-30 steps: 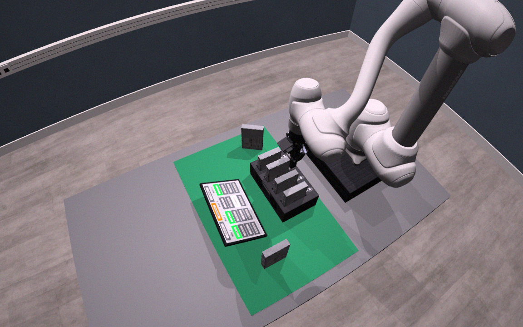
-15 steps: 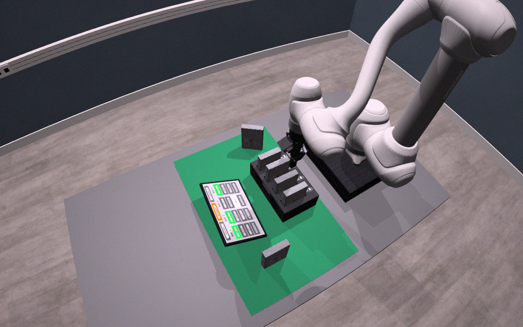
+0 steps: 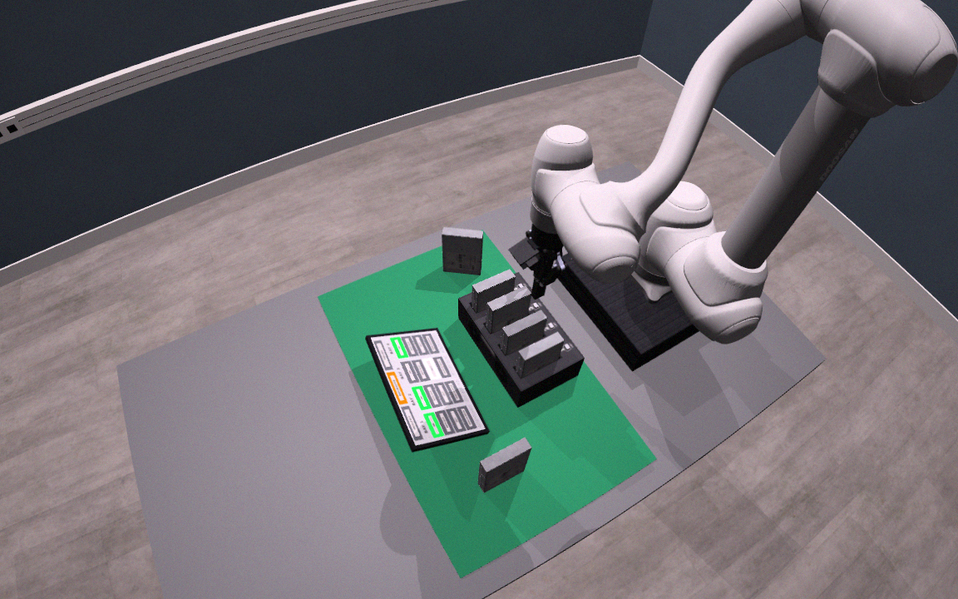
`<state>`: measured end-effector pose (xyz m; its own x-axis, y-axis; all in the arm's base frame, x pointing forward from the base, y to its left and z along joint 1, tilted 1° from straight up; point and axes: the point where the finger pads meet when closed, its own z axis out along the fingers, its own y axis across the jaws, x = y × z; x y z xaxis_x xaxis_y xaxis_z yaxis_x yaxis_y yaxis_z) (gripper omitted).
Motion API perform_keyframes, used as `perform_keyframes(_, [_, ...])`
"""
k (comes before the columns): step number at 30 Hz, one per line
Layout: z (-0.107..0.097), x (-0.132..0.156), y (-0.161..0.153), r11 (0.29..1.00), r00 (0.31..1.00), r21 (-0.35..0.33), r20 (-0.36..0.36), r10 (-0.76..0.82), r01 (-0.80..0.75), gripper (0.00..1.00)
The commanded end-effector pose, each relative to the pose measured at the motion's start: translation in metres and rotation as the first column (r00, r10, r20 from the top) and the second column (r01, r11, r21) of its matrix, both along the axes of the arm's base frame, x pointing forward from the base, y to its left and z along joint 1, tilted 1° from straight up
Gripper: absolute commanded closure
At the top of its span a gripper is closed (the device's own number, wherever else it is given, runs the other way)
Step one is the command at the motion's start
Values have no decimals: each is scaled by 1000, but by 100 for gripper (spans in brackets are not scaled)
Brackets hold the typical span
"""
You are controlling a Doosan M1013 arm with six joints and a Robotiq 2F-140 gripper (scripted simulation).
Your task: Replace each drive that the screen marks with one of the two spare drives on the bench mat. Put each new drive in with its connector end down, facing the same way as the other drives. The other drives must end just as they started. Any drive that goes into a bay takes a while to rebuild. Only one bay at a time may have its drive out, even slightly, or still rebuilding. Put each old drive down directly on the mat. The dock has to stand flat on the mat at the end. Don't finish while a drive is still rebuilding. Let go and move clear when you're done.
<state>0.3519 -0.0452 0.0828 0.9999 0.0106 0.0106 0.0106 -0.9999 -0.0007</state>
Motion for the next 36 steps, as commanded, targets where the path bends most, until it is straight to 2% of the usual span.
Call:
perform_keyframes(1, [13,1,0,1000,1000,0,1,0,0,90])
perform_keyframes(13, [59,0,0,1000,1000,0,1,0,0,90])
perform_keyframes(26, [68,0,0,1000,1000,0,1,-1,1,90])
perform_keyframes(32, [68,3,0,998,998,1,1,-61,61,90])
perform_keyframes(36, [69,14,-1,962,962,4,1,-273,273,90])
